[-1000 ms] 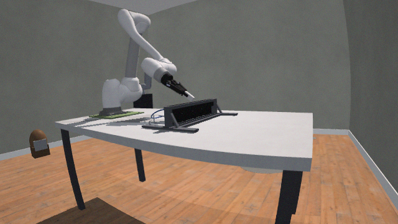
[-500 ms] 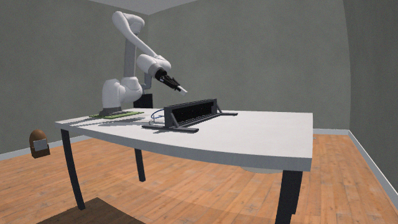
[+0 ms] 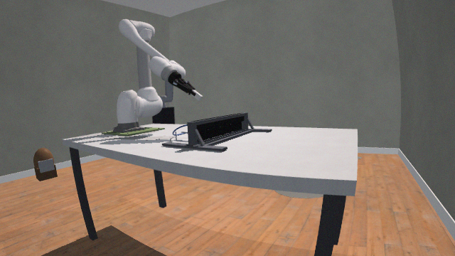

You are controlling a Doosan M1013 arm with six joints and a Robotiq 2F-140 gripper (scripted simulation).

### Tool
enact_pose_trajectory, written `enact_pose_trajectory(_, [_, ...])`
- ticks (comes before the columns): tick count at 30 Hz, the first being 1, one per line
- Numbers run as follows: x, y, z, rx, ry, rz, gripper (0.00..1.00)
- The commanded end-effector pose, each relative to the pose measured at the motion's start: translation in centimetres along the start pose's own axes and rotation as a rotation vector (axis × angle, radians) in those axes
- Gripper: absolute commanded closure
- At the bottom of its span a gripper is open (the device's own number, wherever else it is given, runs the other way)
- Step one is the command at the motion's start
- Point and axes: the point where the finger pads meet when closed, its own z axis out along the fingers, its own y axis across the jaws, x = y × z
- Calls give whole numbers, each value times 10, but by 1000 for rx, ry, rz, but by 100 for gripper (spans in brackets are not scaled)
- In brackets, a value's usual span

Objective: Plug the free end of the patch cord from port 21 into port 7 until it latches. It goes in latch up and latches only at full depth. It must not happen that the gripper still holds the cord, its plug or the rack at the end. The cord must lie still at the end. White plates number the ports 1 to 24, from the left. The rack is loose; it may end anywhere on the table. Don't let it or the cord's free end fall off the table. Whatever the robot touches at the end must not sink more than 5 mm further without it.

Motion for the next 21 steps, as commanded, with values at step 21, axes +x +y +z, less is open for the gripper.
enact_pose_trajectory(21, [0,29,-1,4,0,0,100])
